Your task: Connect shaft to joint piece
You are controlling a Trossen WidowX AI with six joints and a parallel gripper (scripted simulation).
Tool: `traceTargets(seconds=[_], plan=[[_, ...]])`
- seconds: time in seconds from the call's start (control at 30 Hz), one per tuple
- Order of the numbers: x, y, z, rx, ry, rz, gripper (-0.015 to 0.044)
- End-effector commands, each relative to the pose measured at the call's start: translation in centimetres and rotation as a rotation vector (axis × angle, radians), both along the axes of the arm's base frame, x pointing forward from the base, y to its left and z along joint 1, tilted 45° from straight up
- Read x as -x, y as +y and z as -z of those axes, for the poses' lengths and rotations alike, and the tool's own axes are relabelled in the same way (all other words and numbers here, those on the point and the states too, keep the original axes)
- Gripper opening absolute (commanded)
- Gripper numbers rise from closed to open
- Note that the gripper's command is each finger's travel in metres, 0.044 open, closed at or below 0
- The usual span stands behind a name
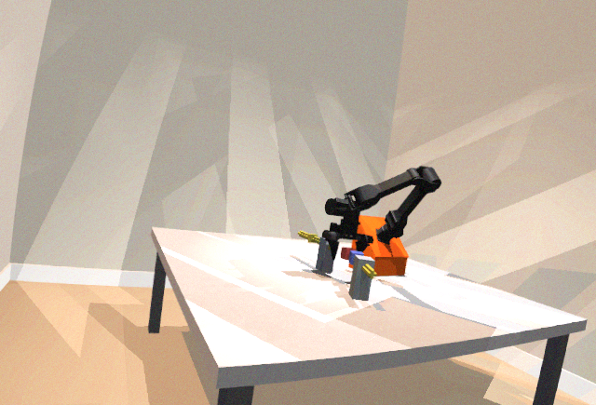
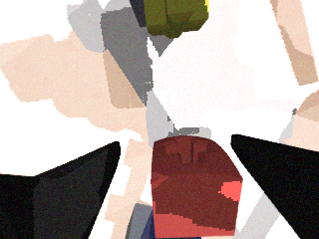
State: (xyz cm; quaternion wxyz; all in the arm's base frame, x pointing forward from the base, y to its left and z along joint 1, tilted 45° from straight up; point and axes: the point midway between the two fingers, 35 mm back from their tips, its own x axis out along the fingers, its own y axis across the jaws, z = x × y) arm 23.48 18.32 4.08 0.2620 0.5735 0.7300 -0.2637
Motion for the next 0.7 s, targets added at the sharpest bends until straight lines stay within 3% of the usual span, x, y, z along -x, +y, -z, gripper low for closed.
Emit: traceTargets(seconds=[0.0, 0.13, 0.47, 0.67], plan=[[0.51, 0.39, 0.61, 0.001, 0.016, 0.001, 0.044], [0.62, 0.66, 0.86, 0.001, 0.016, 0.0, 0.044], [0.62, 0.66, 0.86, 0.001, 0.016, 0.0, 0.0182], [0.62, 0.66, 0.86, 0.001, 0.016, 0.0, 0.0182]])
